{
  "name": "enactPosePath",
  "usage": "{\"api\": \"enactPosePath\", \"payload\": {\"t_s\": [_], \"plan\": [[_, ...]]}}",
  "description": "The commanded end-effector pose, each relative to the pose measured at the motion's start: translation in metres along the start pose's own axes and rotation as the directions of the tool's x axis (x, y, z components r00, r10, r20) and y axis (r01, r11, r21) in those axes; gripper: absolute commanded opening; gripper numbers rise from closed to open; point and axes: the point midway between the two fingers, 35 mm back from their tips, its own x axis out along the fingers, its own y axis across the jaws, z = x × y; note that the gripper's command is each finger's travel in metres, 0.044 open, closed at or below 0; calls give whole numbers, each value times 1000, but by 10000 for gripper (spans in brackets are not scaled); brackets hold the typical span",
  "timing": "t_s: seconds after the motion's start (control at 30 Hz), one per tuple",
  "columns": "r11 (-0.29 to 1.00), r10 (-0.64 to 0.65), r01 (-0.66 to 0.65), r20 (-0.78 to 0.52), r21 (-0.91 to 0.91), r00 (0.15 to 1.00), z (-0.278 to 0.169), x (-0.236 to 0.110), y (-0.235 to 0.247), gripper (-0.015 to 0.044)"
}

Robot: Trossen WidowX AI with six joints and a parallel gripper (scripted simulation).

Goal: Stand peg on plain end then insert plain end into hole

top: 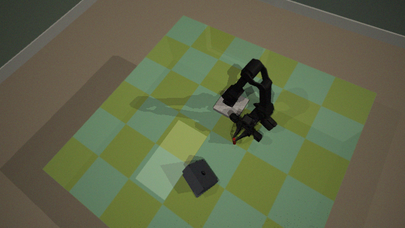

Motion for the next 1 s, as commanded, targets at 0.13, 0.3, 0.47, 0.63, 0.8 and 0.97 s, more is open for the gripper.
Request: {"api": "enactPosePath", "payload": {"t_s": [0.13, 0.3, 0.47, 0.63, 0.8, 0.97], "plan": [[1000, 1, -1, 1, 0, 1000, -1, -2, 0, 50], [1000, 2, -2, 4, 1, 1000, -2, -3, 0, 50], [1000, 3, -3, 6, 1, 1000, -2, -3, 0, 50], [1000, 4, -4, 8, 1, 1000, -2, -4, 0, 50], [1000, 5, -5, 11, 0, 1000, -2, -5, 0, 50], [1000, 7, -7, 13, -1, 1000, -3, -6, 0, 50]]}}
